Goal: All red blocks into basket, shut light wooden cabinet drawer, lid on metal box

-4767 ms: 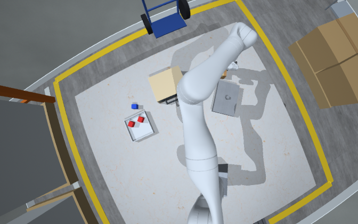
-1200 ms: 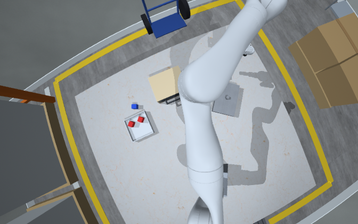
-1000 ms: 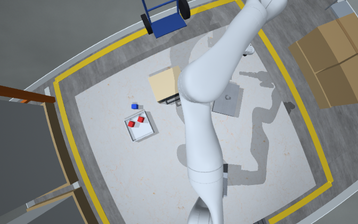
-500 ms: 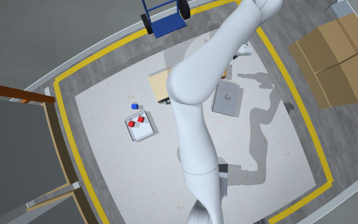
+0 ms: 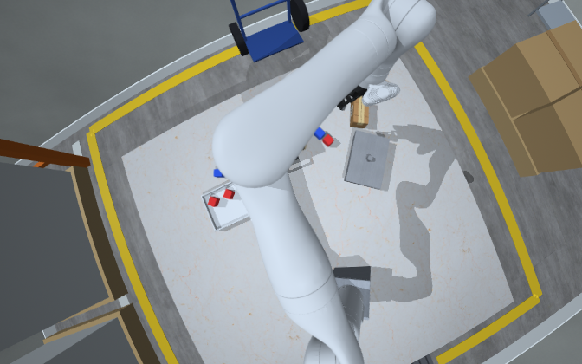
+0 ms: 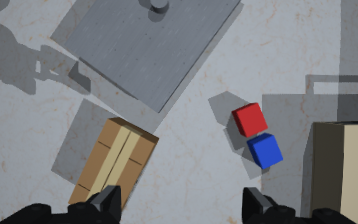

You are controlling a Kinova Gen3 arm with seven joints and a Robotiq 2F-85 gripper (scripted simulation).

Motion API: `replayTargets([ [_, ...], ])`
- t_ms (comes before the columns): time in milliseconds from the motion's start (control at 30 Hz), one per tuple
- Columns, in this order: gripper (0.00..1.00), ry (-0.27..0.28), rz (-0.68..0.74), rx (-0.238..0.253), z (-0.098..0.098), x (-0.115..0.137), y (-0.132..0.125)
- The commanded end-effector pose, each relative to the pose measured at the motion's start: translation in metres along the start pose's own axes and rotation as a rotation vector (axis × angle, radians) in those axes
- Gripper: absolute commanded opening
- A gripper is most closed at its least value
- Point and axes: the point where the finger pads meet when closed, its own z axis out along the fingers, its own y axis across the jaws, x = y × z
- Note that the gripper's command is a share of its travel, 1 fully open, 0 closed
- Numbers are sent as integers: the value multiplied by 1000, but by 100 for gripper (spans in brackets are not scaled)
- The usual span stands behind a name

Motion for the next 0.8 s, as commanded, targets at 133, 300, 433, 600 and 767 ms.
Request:
replayTargets([
  [133, 83, -11, -202, 6, 0, 17, 36],
  [300, 83, -6, -312, 0, 2, 30, 57],
  [433, 83, -3, -358, -4, 3, 36, 65],
  [600, 83, 0, -396, -7, 4, 41, 73],
  [767, 83, 1, -412, -8, 5, 43, 76],
])
